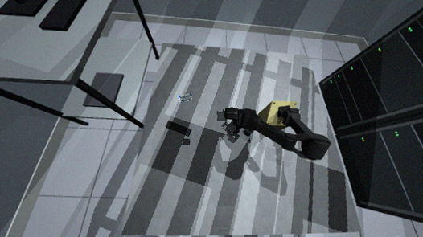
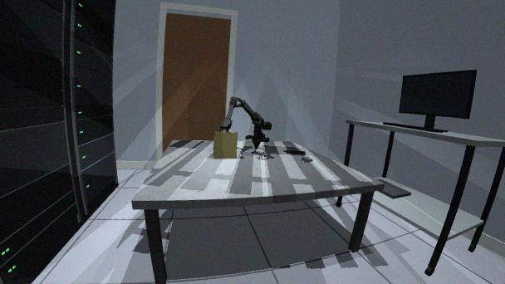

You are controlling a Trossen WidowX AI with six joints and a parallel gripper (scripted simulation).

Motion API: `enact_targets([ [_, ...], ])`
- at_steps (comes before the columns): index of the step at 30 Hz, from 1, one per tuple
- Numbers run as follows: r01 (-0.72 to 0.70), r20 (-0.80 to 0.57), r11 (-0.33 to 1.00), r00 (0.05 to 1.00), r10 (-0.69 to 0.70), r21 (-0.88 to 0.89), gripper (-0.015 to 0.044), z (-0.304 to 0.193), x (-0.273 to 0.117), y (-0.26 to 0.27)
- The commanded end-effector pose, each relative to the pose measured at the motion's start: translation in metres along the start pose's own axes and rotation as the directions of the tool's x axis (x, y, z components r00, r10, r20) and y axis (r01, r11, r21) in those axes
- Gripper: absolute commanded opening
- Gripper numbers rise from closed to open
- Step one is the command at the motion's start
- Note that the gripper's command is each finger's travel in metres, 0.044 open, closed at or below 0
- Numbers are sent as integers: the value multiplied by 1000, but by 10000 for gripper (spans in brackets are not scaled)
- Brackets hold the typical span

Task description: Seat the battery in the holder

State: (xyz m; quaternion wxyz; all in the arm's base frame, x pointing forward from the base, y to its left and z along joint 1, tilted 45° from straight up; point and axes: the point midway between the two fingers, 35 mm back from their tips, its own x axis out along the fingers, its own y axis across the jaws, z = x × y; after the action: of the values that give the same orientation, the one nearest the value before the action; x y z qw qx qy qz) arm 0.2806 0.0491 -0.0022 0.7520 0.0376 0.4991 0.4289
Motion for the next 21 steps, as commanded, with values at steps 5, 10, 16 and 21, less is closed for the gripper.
enact_targets([
  [5,-8,1,1000,1000,8,3,0,0,1,16],
  [10,-9,1,1000,1000,9,3,0,-1,1,24],
  [16,-10,2,1000,1000,10,4,0,-2,1,33],
  [21,-10,2,1000,1000,10,4,0,-3,2,38],
])
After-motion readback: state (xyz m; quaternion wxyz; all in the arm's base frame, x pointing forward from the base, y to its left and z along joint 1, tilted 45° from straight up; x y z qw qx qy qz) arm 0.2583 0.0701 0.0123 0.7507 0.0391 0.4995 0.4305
